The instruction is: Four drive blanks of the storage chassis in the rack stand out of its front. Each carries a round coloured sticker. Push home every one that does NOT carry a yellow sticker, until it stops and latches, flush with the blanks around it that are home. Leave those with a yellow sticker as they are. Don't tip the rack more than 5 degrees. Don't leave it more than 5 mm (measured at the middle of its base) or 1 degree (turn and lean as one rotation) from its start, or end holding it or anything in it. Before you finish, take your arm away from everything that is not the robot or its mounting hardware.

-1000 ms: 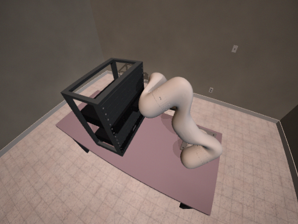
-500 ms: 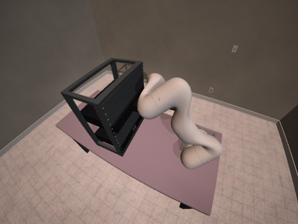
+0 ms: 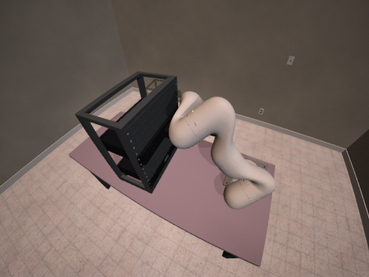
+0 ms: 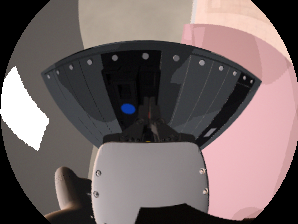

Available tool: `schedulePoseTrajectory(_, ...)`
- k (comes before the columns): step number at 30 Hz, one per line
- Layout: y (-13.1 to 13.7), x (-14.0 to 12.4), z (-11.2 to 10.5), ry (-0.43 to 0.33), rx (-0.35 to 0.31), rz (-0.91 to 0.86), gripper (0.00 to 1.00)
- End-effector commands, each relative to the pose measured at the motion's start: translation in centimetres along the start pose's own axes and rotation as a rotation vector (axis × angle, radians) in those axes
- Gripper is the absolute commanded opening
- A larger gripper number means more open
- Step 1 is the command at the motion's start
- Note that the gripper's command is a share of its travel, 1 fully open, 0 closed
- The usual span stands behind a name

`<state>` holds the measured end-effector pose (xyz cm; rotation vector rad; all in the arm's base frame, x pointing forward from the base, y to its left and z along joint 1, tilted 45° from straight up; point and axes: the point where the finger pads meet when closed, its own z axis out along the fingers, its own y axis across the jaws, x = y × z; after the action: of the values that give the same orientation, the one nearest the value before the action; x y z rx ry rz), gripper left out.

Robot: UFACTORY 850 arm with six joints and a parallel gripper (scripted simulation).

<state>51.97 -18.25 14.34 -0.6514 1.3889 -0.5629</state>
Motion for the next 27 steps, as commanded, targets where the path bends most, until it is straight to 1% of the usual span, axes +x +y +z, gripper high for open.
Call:
schedulePoseTrajectory(1, -0.09, 0.01, 0.04, -0.001, 0.002, -0.001, 0.00)
schedulePoseTrajectory(27, -0.09, 0.01, 0.46, -0.001, 0.002, -0.001, 0.00)
